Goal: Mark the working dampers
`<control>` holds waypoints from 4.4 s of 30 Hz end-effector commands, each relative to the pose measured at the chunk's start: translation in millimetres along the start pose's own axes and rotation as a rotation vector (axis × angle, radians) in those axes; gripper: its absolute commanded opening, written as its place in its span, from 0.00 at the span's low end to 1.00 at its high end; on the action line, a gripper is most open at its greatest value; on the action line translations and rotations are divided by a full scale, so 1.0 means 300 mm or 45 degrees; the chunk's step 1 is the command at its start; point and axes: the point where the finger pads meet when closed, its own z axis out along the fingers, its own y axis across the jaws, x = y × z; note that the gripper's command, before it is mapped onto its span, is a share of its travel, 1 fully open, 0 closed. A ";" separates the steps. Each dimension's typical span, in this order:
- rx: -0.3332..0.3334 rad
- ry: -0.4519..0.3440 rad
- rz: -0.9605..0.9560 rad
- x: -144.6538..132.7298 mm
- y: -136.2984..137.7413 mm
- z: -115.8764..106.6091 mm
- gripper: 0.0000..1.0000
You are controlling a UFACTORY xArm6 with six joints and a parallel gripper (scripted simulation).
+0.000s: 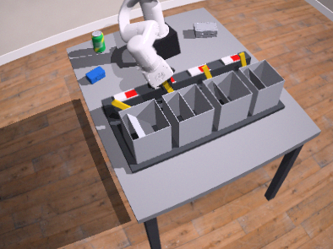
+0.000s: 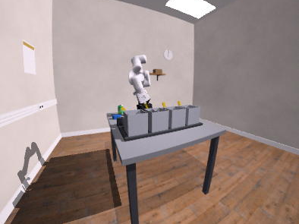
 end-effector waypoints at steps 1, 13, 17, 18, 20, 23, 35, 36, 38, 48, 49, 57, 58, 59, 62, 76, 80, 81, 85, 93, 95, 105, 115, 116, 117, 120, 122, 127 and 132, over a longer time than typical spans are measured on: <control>-0.060 -0.003 -0.002 -0.004 -0.016 -0.004 0.19; -0.173 -0.003 -0.002 -0.004 -0.045 -0.001 0.19; -0.213 -0.003 -0.002 -0.004 -0.056 0.000 0.19; -0.222 -0.003 -0.002 -0.004 -0.058 0.001 0.19; -0.239 -0.003 -0.002 -0.004 -0.062 0.001 0.19; -0.262 -0.003 -0.002 -0.004 -0.068 0.002 0.19; -0.313 -0.003 -0.002 -0.004 -0.081 0.006 0.19; -0.316 -0.003 -0.002 -0.004 -0.082 0.006 0.19; -0.322 -0.003 -0.002 -0.004 -0.084 0.006 0.19; -0.334 -0.003 -0.002 -0.004 -0.086 0.007 0.19; -0.334 -0.003 -0.002 -0.004 -0.087 0.007 0.19; -0.335 -0.003 -0.002 -0.004 -0.087 0.007 0.19; -0.335 -0.003 -0.002 -0.004 -0.087 0.007 0.19; -0.335 -0.003 -0.002 -0.004 -0.087 0.007 0.19; -0.335 -0.003 -0.002 -0.004 -0.087 0.007 0.19; -0.335 -0.003 -0.002 -0.004 -0.087 0.007 0.27; -0.335 -0.003 -0.002 -0.004 -0.087 0.007 0.31; -0.335 -0.003 -0.002 -0.004 -0.087 0.007 0.35; -0.335 -0.003 -0.002 -0.004 -0.087 0.007 0.39; -0.335 -0.003 -0.002 -0.004 -0.087 0.007 0.39; -0.335 -0.003 -0.002 -0.004 -0.087 0.007 0.39; -0.335 -0.003 -0.002 -0.004 -0.099 -0.037 0.39; -0.335 -0.003 -0.002 -0.004 -0.125 -0.134 0.39; -0.335 -0.003 -0.002 -0.004 -0.128 -0.147 0.39; -0.335 -0.003 -0.002 -0.004 -0.132 -0.160 0.39; -0.335 -0.003 -0.002 -0.004 -0.141 -0.194 0.39; -0.335 -0.003 -0.002 -0.004 -0.146 -0.212 0.39; -0.335 -0.003 -0.002 -0.004 -0.153 -0.237 0.39; -0.335 -0.003 -0.002 -0.004 -0.155 -0.245 0.39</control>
